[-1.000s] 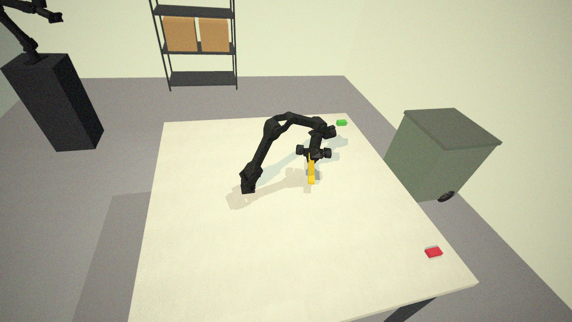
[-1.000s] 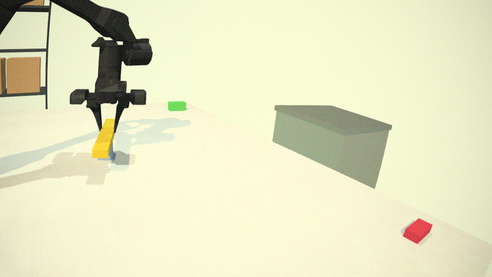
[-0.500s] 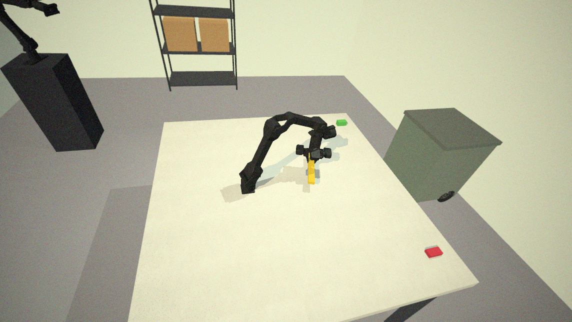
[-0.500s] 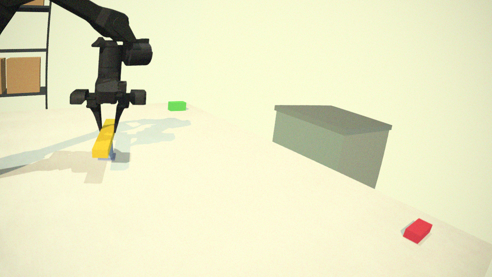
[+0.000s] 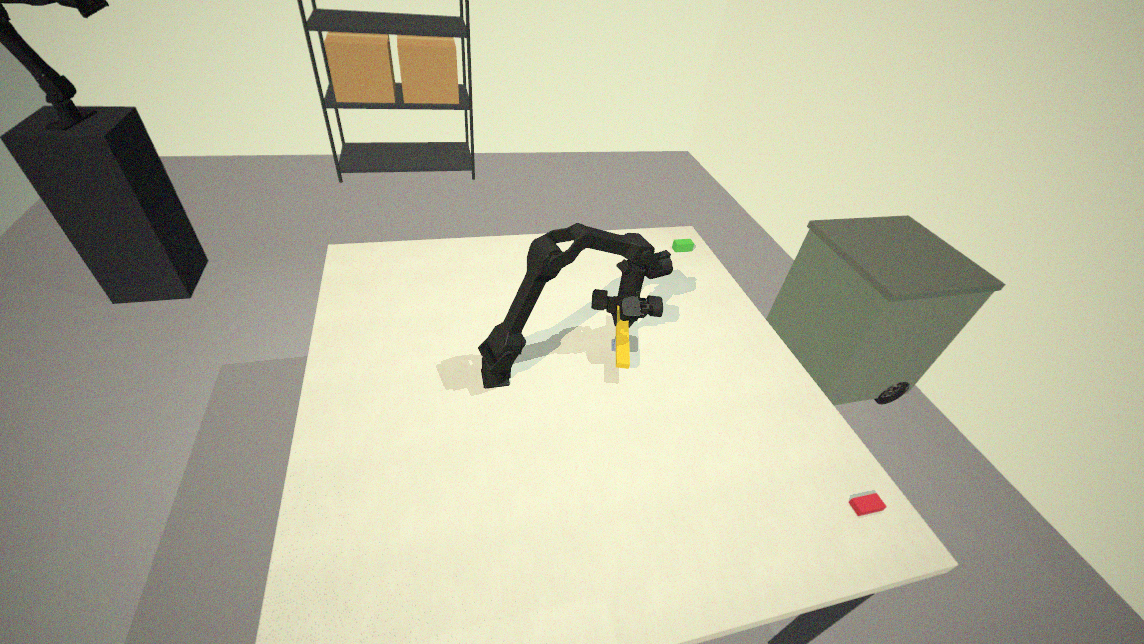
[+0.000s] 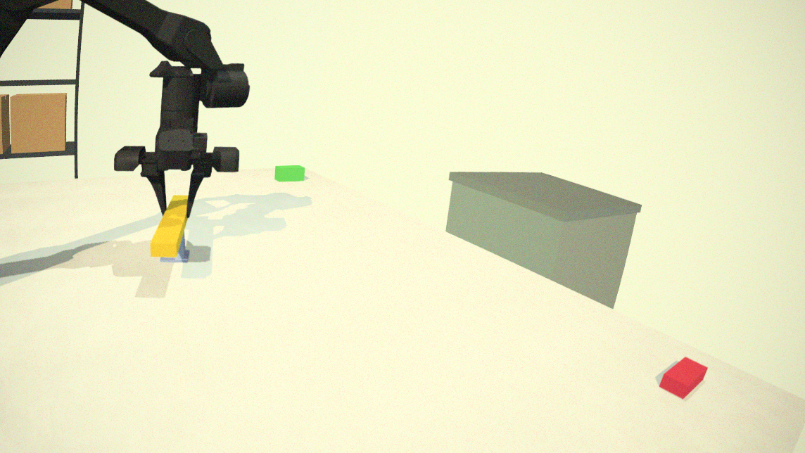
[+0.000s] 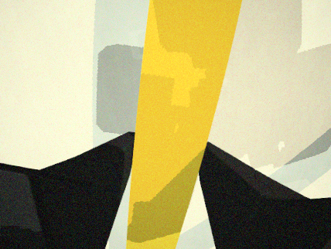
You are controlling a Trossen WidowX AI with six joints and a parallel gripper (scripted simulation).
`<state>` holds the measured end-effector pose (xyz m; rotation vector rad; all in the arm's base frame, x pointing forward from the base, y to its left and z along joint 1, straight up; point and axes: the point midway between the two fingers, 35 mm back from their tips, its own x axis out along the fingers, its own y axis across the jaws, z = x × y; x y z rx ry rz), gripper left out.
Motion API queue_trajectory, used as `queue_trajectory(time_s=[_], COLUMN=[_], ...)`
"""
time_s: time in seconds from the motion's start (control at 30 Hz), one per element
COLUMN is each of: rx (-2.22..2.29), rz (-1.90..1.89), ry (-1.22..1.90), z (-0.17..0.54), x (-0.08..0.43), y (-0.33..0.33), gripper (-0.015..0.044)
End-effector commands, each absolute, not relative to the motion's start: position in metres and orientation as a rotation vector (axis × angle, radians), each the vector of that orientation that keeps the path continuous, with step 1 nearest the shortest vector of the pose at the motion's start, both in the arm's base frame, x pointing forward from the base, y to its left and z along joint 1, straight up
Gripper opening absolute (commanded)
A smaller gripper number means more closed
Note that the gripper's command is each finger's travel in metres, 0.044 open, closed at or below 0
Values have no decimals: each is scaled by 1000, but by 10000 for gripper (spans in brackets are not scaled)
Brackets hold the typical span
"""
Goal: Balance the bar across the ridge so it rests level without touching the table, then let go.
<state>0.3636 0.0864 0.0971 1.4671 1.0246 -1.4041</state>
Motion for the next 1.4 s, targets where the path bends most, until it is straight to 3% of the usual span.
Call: queue_trajectory(time_s=[0.0,1.37], rx=[1467,1467], rz=[-1404,-1404], ry=[1025,1025], z=[97,97], x=[364,364], y=[86,86], gripper=[167,185])
